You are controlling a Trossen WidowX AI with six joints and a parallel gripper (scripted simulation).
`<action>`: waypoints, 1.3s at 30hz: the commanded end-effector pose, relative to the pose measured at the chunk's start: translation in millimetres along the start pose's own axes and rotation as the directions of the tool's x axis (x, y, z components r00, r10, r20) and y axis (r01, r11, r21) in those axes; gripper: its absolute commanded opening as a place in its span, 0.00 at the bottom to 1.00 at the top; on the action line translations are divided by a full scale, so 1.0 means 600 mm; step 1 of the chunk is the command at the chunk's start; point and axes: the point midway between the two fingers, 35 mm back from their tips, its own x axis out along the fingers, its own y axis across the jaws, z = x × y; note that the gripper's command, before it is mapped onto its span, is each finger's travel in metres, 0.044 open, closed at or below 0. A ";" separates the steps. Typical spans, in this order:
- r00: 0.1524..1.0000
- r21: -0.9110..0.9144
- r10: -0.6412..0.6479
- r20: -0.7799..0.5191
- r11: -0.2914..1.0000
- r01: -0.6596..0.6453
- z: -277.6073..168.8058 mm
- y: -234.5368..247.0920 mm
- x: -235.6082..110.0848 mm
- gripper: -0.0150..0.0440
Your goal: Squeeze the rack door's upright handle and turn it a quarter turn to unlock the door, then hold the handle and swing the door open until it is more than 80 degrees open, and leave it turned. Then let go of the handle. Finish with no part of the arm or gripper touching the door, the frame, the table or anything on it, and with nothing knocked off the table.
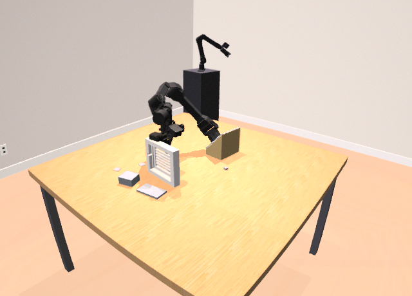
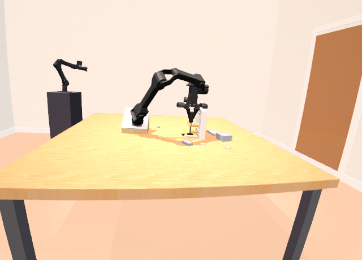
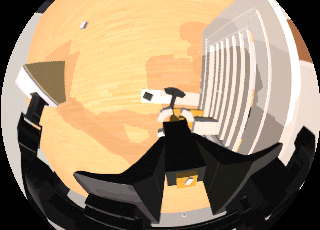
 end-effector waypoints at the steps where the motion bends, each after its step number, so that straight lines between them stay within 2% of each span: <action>1: 1.000 0.011 0.000 0.001 1.000 0.000 0.001 0.001 0.000 0.28; 18: 1.000 0.332 0.001 0.001 0.943 -0.001 0.016 0.021 0.000 0.28; 39: 1.000 0.641 0.001 0.003 0.768 -0.003 0.056 0.061 0.000 0.28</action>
